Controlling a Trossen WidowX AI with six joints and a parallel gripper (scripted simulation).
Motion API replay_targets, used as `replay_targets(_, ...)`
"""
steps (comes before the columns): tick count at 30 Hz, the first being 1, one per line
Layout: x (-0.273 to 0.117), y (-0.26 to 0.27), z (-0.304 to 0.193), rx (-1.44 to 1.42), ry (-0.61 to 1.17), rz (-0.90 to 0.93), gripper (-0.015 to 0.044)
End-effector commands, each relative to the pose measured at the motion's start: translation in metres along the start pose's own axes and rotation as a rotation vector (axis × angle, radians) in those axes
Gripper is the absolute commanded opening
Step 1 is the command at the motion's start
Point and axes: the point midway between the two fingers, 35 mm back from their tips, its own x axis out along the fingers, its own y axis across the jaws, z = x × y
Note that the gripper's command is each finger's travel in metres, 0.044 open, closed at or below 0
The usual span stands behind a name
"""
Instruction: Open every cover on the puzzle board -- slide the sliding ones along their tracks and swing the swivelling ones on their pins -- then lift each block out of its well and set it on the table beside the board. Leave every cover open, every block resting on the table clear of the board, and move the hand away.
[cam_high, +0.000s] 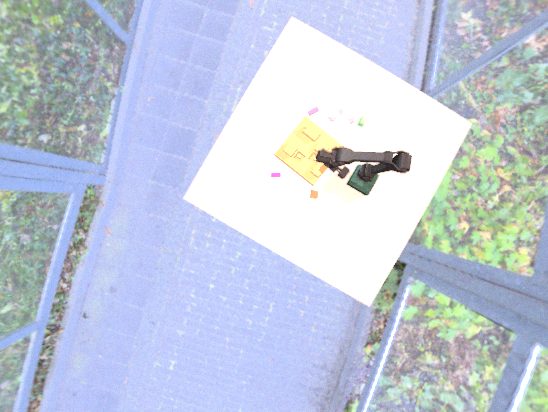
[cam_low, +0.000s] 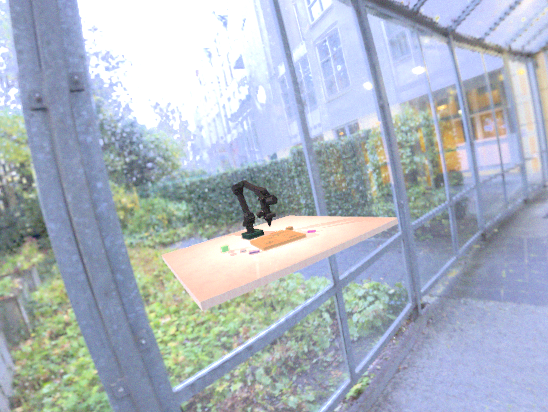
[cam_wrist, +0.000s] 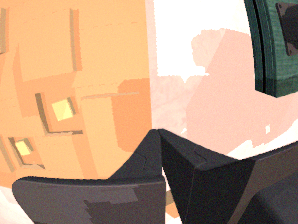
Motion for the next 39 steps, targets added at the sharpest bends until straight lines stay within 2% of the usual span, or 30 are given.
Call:
replay_targets(1,-0.001,0.000,0.001,0.003,-0.004,0.006,0.0000)
replay_targets(39,0.029,0.002,0.001,0.003,-0.004,0.006,0.0000)
